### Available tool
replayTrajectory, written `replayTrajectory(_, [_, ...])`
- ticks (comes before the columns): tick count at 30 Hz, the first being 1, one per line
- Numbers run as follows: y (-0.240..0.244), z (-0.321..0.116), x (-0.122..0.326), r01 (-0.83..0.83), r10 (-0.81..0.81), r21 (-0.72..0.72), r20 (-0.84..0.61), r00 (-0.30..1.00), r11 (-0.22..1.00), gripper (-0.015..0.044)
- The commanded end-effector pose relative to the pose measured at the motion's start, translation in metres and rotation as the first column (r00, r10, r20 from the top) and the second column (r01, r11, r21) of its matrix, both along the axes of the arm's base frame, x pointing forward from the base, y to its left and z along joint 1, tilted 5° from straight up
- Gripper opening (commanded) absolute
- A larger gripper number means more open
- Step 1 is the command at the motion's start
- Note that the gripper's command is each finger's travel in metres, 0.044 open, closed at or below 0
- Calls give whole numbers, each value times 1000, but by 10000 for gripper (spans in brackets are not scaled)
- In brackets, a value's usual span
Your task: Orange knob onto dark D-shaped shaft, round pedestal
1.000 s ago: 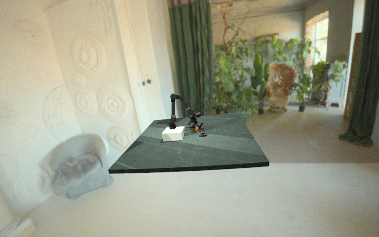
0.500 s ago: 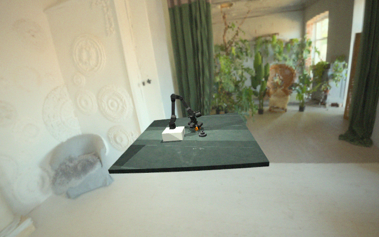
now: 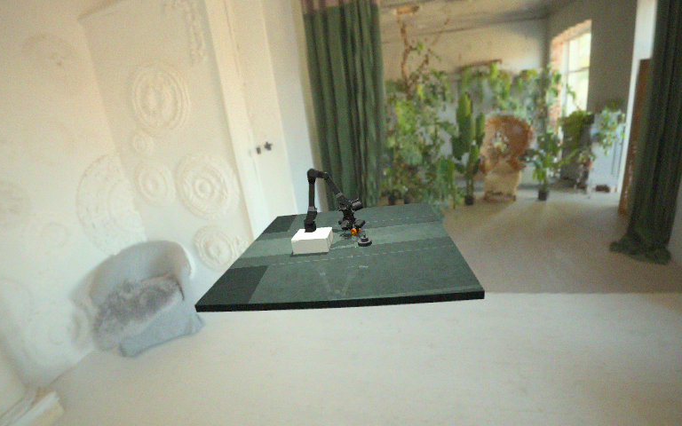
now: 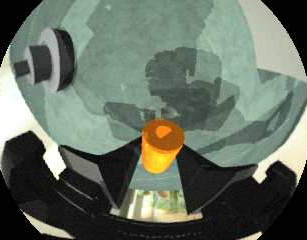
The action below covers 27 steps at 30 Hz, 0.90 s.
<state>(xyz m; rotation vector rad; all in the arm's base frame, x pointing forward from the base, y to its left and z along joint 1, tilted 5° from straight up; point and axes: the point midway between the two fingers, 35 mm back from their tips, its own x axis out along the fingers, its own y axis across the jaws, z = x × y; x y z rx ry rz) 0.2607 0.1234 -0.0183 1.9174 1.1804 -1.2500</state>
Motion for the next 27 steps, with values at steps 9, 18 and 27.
replayTrajectory(9, [8, 9, 5, -8, -6, -167, -84, 996, 986, 179])
replayTrajectory(18, [14, 14, 8, -22, -17, -275, -141, 990, 961, 179])
replayTrajectory(27, [20, 18, 11, -42, -34, -375, -194, 980, 926, 179])
